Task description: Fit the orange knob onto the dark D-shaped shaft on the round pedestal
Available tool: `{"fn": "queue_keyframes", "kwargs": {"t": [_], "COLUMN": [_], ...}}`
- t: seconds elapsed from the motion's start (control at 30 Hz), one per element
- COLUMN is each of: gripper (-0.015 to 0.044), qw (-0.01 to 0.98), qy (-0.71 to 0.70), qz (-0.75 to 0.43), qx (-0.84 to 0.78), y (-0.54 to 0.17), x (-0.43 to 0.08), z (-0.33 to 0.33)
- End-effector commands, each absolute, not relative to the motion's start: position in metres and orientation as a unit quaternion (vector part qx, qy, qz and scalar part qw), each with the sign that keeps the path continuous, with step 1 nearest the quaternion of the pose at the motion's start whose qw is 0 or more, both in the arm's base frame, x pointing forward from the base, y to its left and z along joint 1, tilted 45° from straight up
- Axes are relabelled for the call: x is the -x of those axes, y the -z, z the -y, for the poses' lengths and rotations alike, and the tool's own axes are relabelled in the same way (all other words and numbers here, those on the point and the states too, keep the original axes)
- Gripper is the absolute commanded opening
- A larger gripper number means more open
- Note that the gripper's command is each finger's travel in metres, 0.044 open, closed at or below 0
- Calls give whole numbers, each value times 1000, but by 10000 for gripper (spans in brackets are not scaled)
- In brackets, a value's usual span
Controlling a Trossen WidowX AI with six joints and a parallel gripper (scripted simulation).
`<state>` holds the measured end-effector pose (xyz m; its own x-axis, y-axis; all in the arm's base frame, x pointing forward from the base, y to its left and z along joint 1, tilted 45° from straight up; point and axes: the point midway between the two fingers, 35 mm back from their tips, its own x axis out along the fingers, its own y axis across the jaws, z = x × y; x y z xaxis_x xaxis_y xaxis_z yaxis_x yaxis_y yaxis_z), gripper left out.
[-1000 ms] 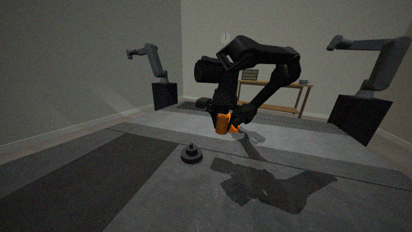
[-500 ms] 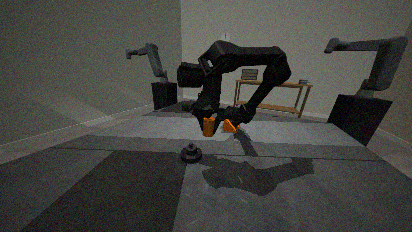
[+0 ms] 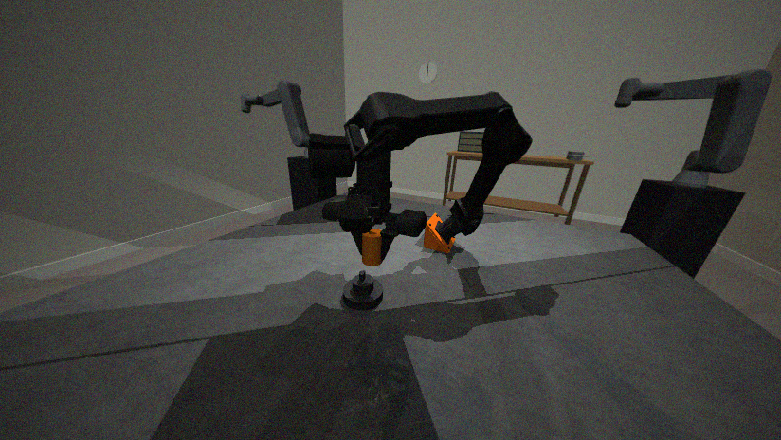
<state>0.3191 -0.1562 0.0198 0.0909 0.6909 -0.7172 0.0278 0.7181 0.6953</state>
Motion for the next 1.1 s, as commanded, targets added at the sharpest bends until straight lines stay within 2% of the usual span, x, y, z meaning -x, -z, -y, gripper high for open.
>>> {"fn": "queue_keyframes", "kwargs": {"t": [0.0,1.07], "gripper": [0,0], "qw": [681,681], "qy": [-243,-245], "qz": [-629,-629], "qx": [-285,-283], "y": [-6,17], "x": [-321,-325], "z": [165,150]}}
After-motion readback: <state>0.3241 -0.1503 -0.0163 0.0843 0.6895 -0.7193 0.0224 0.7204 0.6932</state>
